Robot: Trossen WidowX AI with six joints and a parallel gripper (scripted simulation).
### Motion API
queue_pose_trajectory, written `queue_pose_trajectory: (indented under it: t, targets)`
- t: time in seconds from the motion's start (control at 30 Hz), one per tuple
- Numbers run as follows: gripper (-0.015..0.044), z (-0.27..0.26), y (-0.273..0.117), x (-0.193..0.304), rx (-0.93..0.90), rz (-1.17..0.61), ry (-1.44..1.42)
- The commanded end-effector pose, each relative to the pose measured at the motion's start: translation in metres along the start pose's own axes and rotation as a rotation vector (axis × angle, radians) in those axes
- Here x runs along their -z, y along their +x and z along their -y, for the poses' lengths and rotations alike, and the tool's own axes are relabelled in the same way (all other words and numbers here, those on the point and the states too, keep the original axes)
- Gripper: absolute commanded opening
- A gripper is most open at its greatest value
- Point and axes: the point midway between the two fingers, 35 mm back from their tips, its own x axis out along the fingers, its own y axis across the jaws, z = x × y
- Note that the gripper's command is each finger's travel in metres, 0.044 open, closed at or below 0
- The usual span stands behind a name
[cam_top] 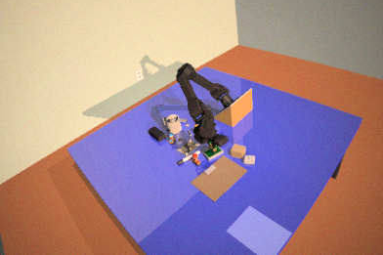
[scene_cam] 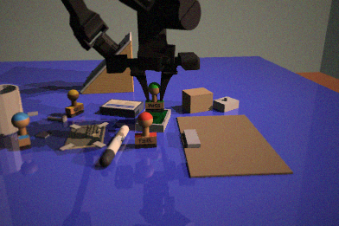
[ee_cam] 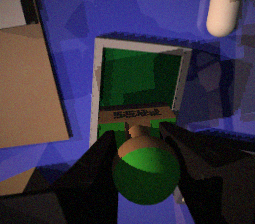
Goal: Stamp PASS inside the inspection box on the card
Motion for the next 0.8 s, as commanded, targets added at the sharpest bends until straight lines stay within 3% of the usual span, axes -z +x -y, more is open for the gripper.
queue_pose_trajectory:
  t: [0.0,0.77]
  targets:
    - [0.0000,0.0014,0.0042,0.0012,0.005,-0.002,-0.004]
    - [0.0000,0.0020,0.0129,0.0017,0.008,-0.002,0.000]
